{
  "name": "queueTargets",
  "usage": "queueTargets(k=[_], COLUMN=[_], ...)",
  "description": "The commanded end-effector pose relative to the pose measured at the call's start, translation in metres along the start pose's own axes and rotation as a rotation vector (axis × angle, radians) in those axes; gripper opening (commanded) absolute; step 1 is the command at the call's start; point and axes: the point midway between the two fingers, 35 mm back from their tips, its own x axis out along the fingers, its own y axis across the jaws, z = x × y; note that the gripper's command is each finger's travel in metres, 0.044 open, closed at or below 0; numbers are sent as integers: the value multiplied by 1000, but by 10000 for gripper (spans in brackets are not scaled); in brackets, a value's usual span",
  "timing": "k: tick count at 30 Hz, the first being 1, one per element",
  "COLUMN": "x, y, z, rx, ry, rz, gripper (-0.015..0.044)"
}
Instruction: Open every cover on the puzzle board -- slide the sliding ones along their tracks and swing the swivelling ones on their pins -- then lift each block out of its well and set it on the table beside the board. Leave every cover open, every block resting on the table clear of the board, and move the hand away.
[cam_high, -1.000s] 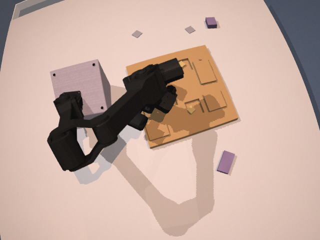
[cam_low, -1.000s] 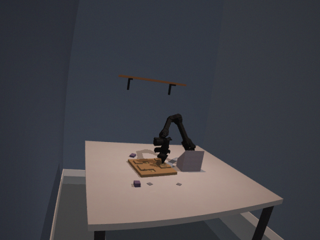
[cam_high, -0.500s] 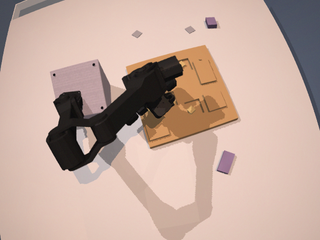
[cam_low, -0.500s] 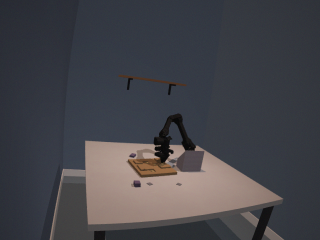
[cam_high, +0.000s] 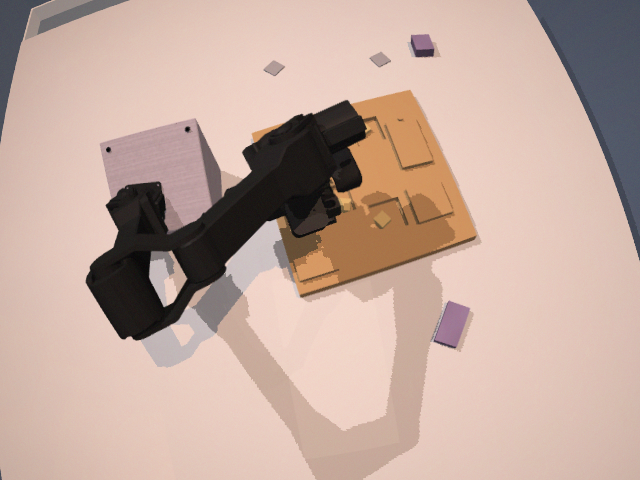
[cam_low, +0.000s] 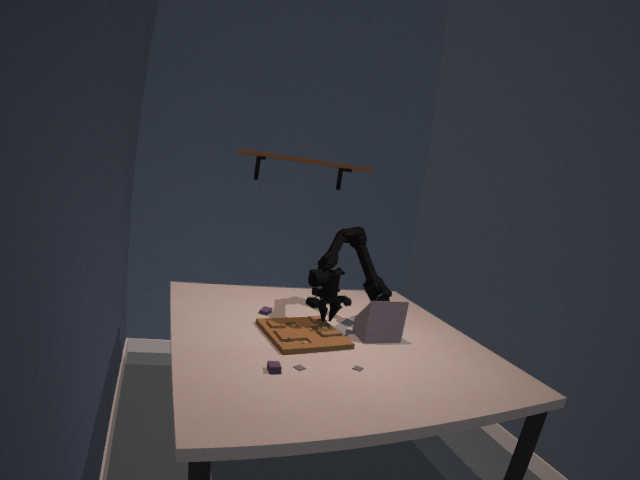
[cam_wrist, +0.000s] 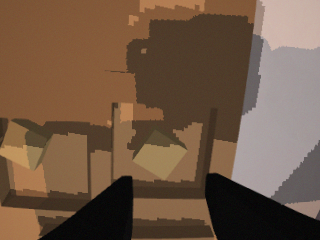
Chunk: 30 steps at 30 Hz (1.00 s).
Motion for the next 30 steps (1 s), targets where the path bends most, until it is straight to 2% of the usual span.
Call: queueTargets(k=[1, 20, 30], x=[-8, -34, -32], y=[3, 2, 2], z=[0, 2, 2], rx=[122, 599, 615], ry=[7, 8, 8], rz=[8, 6, 6], gripper=[144, 144, 144])
